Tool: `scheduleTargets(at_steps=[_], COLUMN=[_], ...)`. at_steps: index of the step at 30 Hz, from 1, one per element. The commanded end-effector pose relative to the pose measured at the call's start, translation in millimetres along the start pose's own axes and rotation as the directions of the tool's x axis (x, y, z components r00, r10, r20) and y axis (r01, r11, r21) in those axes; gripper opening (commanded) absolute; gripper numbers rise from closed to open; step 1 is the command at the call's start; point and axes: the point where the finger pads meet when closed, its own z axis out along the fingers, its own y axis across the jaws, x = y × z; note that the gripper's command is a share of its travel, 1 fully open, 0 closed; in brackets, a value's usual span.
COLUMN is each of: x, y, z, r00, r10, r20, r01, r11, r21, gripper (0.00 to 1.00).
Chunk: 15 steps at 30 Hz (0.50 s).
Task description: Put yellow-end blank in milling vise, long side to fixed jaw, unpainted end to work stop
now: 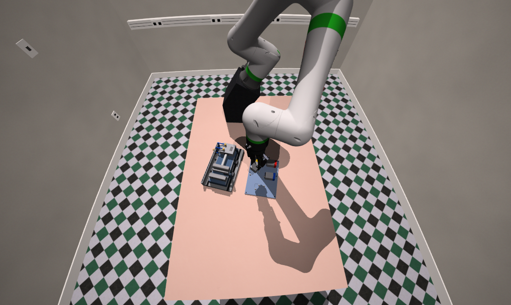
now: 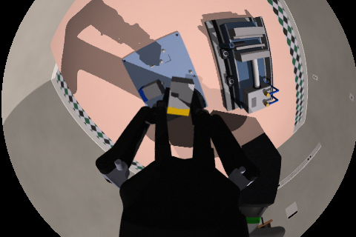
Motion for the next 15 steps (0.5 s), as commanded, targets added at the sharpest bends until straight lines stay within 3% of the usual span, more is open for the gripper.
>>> scheduleTargets(at_steps=[1, 15], x=[0.7, 0.7], y=[-0.3, -0.2], z=[-0.8, -0.8], r00=[0.999, 0.977], r10=[-0.044, -0.214], r20=[-0.002, -0.002], r01=[0.044, 0.214], r11=[0.999, 0.977], r21=[0.001, -0.001], gripper=[0.1, 0.1])
